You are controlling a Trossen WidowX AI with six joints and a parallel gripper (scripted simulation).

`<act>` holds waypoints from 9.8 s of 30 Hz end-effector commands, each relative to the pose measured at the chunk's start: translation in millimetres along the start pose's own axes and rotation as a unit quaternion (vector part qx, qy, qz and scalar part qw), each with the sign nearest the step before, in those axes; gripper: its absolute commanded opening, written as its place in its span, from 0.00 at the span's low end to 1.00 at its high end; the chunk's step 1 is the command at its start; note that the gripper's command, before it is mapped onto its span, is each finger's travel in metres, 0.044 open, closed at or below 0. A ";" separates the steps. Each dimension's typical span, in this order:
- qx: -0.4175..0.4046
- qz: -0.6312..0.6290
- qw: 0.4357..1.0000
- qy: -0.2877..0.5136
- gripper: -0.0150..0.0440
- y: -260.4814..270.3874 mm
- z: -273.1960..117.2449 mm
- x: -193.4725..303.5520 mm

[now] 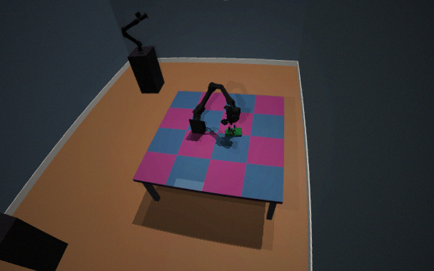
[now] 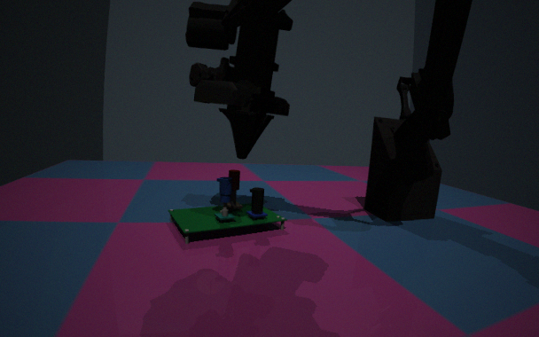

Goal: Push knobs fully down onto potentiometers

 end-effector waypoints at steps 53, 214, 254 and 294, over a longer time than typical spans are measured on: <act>0.032 0.819 0.573 0.006 0.25 29.5 -15.4 -5.5; 0.038 0.901 0.431 0.002 0.25 32.4 48.1 -0.6; 0.038 0.902 0.431 0.002 0.25 32.2 54.6 -0.1; 0.038 0.902 0.431 0.002 0.25 32.2 56.9 0.0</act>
Point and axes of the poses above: the point midway between the two fingers, 35 mm back from their tips, its own z axis out along the fingers, its own y axis across the jaws, x = y × z, the point moved 2 cm from there along -z, back along the fingers, and after that the axes turned 9 degrees about z, right-handed, at the moved point
